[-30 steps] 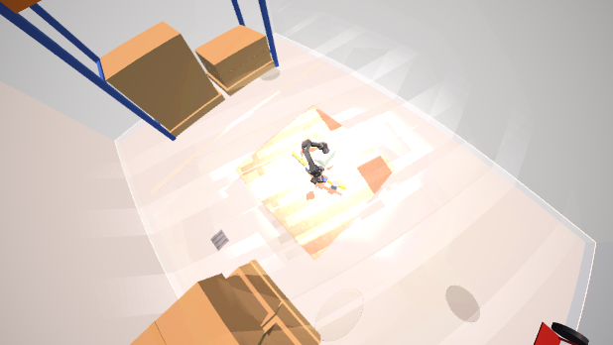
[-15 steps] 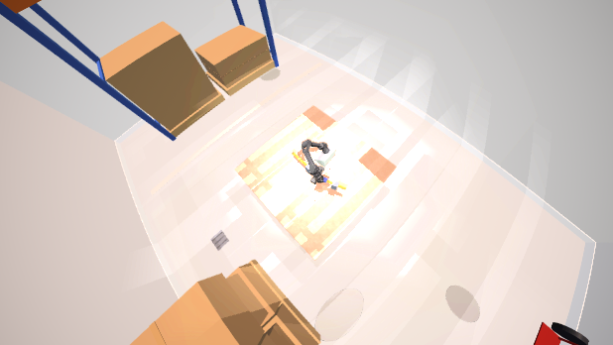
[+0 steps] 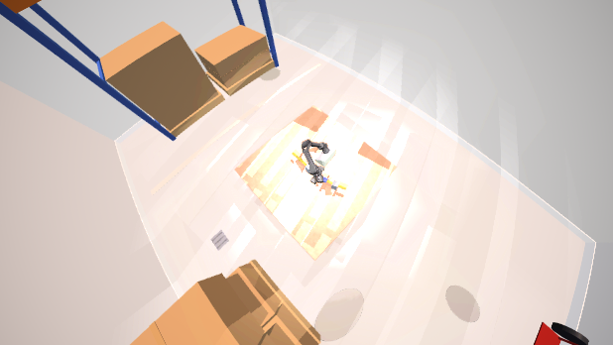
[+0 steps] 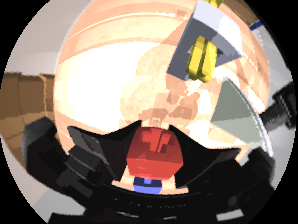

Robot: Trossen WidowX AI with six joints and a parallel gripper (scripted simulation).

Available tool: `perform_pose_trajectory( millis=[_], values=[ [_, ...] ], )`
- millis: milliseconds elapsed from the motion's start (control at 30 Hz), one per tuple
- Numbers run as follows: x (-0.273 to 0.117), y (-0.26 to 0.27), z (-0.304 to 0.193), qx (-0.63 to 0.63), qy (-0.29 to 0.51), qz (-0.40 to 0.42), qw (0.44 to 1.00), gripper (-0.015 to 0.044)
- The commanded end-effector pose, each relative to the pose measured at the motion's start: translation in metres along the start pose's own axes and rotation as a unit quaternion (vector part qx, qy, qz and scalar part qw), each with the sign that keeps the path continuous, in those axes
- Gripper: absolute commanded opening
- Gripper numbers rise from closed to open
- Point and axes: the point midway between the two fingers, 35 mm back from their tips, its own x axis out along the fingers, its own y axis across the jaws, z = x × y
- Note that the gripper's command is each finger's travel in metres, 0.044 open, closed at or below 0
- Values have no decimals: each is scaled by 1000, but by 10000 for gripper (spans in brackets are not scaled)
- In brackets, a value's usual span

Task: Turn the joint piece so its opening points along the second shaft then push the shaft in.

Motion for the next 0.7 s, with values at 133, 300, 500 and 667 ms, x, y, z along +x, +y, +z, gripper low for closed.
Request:
perform_pose_trajectory(
  millis=[133, 300, 500, 667],
  values=[
    [3, -5, 0, 47, 27, -5, 998, 0],
    [5, -8, -1, 80, 46, -8, 996, 0],
    [7, -11, -2, 119, 68, -9, 991, 0],
    [7, -12, -2, 122, 69, -9, 990, 0]
  ],
)
